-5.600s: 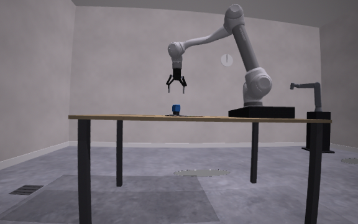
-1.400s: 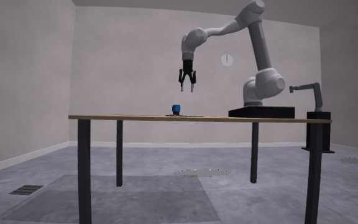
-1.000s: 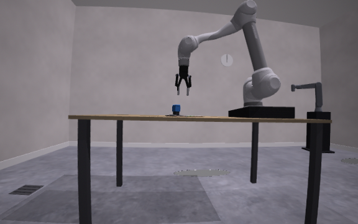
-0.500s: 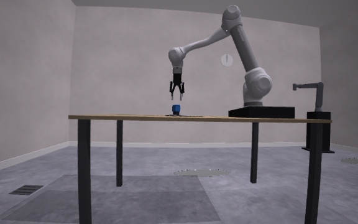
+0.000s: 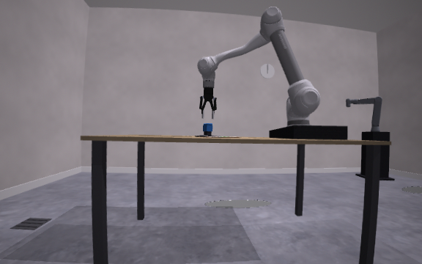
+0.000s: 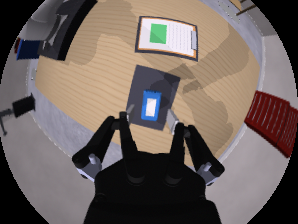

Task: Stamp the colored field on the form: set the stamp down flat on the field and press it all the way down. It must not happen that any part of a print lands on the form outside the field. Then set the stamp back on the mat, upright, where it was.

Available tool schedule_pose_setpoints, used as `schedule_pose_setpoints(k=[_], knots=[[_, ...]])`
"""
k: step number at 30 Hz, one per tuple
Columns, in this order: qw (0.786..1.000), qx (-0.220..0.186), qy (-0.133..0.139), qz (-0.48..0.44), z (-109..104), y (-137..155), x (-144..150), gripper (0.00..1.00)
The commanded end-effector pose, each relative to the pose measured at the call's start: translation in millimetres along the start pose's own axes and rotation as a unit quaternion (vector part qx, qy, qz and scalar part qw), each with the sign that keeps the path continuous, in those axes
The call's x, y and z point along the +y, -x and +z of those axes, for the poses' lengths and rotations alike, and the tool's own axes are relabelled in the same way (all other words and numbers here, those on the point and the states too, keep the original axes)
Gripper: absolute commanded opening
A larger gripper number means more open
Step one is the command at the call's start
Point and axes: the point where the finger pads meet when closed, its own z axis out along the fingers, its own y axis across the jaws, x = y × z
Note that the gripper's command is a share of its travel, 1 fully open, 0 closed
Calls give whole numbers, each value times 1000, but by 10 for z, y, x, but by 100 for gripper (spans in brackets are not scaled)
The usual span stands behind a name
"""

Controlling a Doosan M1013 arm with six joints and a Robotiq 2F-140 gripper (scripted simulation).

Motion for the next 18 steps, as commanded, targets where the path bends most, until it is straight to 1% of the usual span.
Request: schedule_pose_setpoints(k=[1,4,7,17,18], knots=[[1000,0,0,0,13,0,0,52],[1000,0,0,0,44,0,0,52],[1000,0,0,0,123,0,0,52],[1000,0,0,0,570,0,0,52],[1000,0,0,0,570,0,0,52]])
